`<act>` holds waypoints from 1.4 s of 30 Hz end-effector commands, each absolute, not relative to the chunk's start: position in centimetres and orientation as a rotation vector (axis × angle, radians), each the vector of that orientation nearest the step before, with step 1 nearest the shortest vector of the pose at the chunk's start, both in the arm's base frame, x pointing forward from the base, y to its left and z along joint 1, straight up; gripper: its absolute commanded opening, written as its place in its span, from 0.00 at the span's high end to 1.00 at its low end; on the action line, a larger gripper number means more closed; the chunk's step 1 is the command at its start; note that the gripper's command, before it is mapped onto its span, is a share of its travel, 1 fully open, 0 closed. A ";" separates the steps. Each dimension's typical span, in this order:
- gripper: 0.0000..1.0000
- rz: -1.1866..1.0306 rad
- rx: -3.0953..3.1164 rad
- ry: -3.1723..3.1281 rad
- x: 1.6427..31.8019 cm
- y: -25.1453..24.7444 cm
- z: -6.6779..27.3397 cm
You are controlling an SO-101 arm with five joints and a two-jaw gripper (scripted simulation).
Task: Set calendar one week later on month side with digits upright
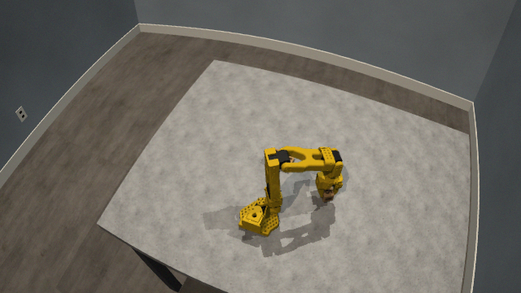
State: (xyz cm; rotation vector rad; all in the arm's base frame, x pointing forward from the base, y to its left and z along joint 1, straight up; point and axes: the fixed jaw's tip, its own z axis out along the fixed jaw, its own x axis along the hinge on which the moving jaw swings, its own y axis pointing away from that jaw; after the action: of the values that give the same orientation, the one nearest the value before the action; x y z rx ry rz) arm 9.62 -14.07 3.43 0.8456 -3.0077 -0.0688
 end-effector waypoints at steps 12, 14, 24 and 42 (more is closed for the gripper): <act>1.00 0.026 0.851 -3.030 10.0 -14.4 6.8; 1.00 0.026 0.851 -3.030 10.0 -14.4 6.8; 1.00 0.025 0.968 -2.995 11.1 -13.5 6.8; 1.00 0.022 1.781 -2.601 16.5 -5.6 6.8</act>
State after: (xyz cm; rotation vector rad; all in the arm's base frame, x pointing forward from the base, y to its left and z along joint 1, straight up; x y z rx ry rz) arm 15.16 -7.55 6.17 1.5873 -2.6940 -0.0309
